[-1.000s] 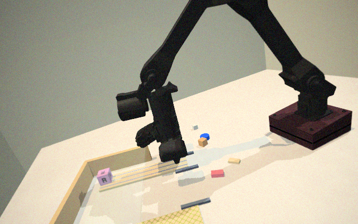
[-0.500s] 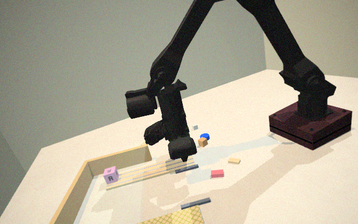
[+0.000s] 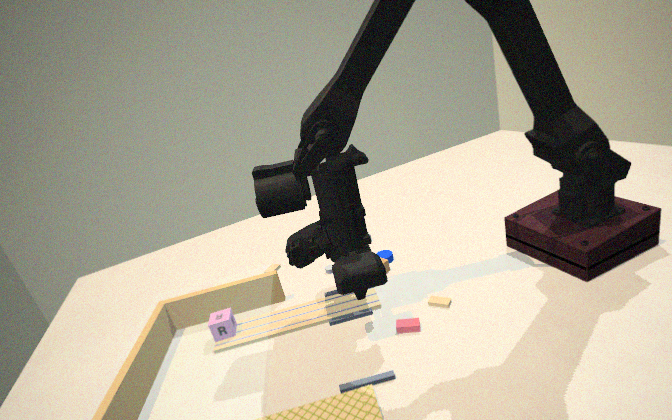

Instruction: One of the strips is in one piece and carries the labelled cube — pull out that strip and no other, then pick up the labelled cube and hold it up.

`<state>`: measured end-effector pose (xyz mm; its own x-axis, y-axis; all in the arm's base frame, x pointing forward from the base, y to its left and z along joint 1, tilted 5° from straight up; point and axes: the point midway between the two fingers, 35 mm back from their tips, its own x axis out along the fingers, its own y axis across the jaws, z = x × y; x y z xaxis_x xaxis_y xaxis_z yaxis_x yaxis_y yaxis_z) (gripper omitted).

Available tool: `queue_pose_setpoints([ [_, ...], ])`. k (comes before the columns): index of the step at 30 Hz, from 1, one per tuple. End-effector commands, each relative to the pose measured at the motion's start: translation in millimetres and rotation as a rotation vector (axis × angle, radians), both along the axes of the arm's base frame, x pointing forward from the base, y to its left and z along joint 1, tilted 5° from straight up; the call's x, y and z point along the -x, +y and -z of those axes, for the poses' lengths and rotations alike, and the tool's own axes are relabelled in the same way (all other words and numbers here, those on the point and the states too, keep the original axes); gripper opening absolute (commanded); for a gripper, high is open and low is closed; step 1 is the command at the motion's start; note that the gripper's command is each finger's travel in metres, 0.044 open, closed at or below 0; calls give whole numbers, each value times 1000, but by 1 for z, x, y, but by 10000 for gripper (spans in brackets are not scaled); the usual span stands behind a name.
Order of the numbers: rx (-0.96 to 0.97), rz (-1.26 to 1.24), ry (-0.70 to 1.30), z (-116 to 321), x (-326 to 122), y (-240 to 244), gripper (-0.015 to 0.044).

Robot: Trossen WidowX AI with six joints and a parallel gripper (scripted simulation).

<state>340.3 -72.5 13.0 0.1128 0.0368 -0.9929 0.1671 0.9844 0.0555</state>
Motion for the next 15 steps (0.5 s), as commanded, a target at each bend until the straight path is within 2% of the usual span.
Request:
queue_pose_setpoints([
  [1,-1,-3,20,6,12,2,0],
  [15,-1,-3,22,8,32,5,0],
])
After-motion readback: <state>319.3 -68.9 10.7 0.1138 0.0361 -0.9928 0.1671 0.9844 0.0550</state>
